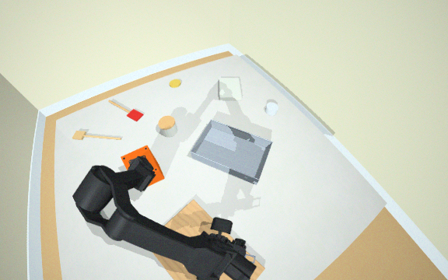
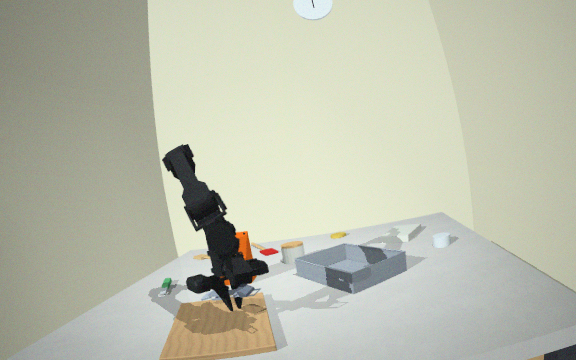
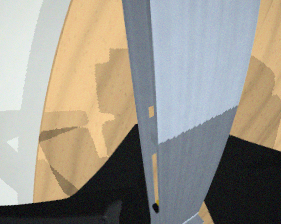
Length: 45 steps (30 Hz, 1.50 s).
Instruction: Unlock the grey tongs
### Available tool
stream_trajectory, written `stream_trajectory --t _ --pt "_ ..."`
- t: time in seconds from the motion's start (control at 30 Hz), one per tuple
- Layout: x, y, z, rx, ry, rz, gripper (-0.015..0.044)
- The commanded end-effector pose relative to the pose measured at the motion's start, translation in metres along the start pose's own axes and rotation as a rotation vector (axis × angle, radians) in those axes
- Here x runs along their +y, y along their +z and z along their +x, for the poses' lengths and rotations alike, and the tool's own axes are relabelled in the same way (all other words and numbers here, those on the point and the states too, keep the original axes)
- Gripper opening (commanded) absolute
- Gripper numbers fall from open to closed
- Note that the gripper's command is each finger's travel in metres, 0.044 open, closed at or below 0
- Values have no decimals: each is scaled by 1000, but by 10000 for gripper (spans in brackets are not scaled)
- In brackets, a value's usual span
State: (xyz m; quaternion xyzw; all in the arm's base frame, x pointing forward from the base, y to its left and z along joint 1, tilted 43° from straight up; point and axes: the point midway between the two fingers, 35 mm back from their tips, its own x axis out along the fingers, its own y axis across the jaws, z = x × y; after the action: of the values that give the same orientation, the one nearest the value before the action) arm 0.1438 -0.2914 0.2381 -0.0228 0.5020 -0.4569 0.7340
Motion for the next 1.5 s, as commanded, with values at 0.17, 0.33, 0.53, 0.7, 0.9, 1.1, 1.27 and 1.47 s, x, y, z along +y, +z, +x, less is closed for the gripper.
stream_trajectory --t 0.17,0.33,0.53,0.7,0.9,1.1,1.27,1.47 --pt "0 0 0 0 0 0 112" --pt "0 0 0 0 0 0 244" --pt "0 0 0 0 0 0 401" --pt "6 1 -1 4 6 2 440" --pt "60 6 -15 32 36 14 440" --pt "121 4 -42 32 32 7 440" --pt "151 -1 -62 5 16 -2 440" --pt "148 -1 -81 7 23 -5 440"
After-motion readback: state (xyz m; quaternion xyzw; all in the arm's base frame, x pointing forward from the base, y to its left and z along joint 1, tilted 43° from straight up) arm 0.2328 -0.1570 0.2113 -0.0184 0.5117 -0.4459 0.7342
